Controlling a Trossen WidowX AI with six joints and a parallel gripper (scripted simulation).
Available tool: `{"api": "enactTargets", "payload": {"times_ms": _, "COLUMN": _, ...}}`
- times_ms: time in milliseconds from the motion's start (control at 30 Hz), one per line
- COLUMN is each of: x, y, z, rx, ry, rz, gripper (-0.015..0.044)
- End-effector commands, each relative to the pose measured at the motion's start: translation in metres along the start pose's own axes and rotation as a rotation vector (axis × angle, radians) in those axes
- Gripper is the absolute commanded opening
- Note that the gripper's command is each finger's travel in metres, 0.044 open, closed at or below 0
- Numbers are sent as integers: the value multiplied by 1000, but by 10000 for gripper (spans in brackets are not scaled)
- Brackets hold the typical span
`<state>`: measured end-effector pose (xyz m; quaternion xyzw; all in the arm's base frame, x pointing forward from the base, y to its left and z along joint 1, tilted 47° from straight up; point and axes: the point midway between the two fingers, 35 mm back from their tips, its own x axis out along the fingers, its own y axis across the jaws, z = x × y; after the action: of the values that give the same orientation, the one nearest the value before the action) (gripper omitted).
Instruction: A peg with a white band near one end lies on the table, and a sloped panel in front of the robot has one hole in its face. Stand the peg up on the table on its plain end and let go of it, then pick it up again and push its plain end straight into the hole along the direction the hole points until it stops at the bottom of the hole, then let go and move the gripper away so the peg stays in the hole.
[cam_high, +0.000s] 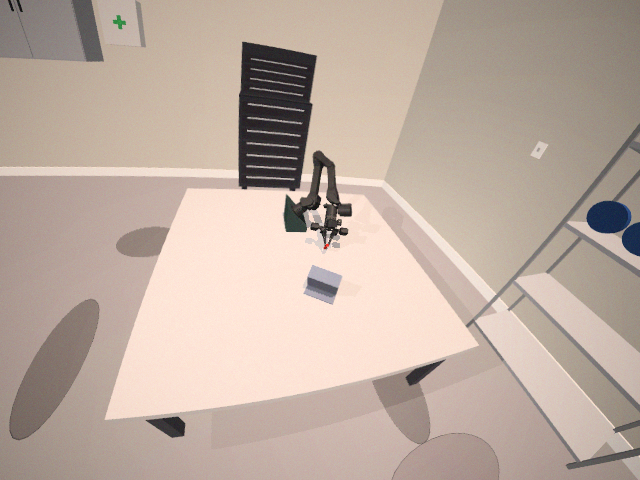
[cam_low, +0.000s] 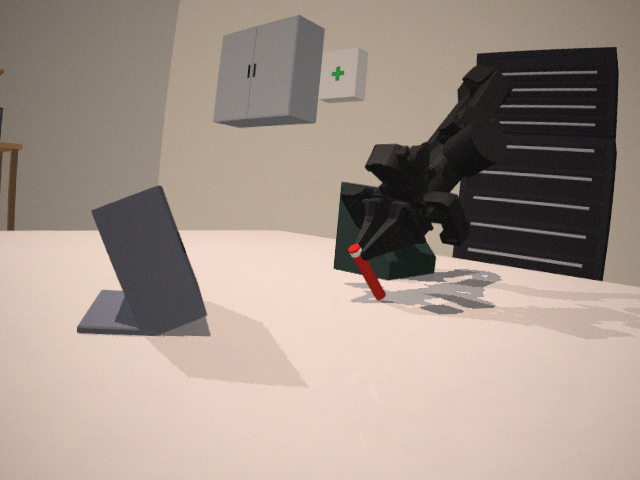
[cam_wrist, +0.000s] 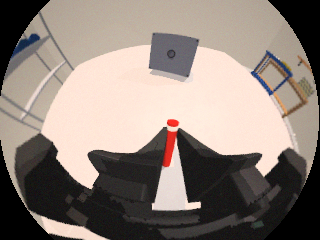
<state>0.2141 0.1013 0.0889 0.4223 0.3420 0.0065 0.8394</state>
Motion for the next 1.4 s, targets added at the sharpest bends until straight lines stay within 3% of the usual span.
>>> {"api": "enactTargets", "payload": {"times_ms": 0, "x": -3, "y": -1, "z": -1, "rx": 5, "ry": -38, "rz": -1, "gripper": 51}}
{"api": "enactTargets", "payload": {"times_ms": 1367, "x": -23, "y": -2, "z": -20, "rx": 8, "ry": -391, "rz": -4, "gripper": 51}}
